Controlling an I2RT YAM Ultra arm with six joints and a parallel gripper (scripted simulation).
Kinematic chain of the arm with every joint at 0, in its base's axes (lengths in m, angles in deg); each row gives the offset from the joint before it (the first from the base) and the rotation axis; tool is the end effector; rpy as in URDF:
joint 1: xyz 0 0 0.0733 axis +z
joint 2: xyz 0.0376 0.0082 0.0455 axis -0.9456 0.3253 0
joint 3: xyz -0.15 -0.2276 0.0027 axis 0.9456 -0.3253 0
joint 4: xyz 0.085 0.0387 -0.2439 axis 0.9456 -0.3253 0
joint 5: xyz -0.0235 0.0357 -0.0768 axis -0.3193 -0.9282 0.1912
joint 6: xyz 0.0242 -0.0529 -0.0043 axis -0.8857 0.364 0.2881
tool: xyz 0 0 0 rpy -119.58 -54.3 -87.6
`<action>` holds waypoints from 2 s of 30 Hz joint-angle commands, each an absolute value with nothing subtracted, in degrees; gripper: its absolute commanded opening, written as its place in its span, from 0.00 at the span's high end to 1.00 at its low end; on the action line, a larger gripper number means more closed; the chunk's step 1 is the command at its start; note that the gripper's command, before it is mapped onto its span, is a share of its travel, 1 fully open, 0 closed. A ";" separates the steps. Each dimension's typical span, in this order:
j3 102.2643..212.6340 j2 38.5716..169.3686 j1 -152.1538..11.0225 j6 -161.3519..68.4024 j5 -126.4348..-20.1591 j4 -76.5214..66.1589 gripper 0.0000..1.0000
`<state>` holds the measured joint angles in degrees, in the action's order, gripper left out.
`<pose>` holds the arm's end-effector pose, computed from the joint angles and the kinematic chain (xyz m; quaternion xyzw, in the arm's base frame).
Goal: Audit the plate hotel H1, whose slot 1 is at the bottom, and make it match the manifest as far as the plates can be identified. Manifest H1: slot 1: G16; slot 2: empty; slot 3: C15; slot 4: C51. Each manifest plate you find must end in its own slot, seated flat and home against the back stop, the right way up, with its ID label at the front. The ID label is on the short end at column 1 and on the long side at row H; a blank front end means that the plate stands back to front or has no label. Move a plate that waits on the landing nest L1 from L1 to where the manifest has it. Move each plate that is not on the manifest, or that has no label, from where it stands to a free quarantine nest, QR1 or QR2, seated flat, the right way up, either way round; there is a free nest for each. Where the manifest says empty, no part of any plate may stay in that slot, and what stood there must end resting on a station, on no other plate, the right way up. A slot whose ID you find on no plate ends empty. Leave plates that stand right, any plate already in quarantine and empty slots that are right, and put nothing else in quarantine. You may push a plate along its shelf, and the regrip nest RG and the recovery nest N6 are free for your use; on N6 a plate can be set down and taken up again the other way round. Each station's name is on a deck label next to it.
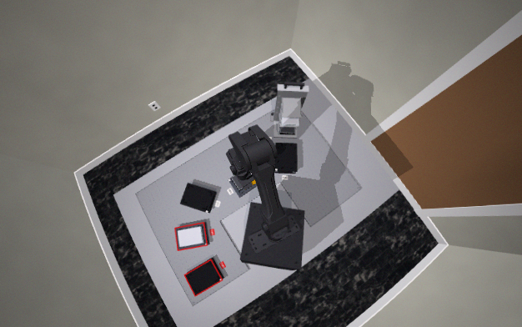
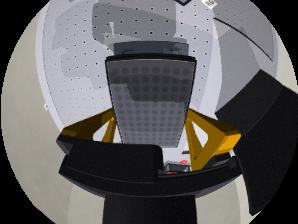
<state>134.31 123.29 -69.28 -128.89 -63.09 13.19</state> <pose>0.3021 0.0029 0.0021 0.6481 0.7480 0.0135 0.1420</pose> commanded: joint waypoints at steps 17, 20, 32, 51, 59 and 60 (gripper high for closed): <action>135.10 125.65 -69.56 -128.51 -63.13 15.23 0.14; 135.23 126.13 -69.62 -128.45 -63.14 15.58 0.14; 135.72 127.73 -69.83 -128.24 -63.19 16.73 0.14; 136.65 130.45 -70.19 -127.89 -63.27 18.57 0.14; 137.04 131.42 -70.32 -127.76 -63.30 19.17 0.14; 137.11 131.58 -70.34 -127.74 -63.31 19.26 0.14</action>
